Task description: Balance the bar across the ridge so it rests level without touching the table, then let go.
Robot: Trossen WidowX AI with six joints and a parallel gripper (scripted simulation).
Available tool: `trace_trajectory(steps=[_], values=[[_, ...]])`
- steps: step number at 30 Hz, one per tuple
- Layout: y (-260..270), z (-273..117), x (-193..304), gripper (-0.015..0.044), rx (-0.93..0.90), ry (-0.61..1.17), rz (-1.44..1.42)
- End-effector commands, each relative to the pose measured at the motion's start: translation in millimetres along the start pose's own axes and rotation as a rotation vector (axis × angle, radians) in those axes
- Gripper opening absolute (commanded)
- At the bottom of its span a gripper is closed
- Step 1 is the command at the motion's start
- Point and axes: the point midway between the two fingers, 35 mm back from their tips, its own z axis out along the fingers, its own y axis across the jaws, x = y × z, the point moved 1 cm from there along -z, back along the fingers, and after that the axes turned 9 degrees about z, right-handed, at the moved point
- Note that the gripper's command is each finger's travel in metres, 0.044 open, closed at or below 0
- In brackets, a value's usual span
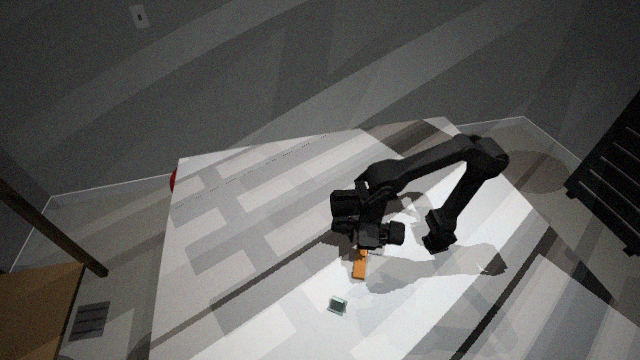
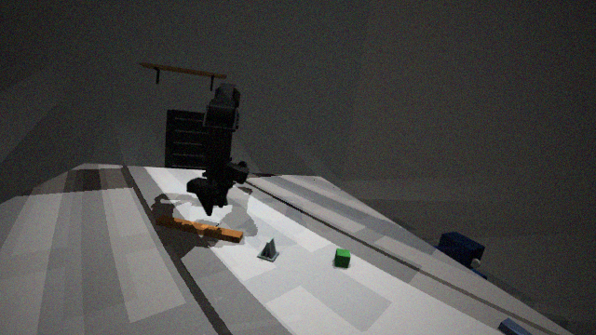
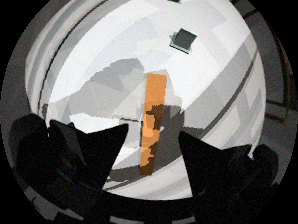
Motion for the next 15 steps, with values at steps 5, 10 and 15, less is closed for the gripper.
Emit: trace_trajectory(steps=[5, 10, 15], values=[[-6, -8, 15, 0.0315, -0.03, 0.041, -0.053], [-6, 8, 15, 0.0315, -0.03, 0.041, -0.053], [-4, 36, 17, 0.0315, -0.03, 0.041, -0.053]])
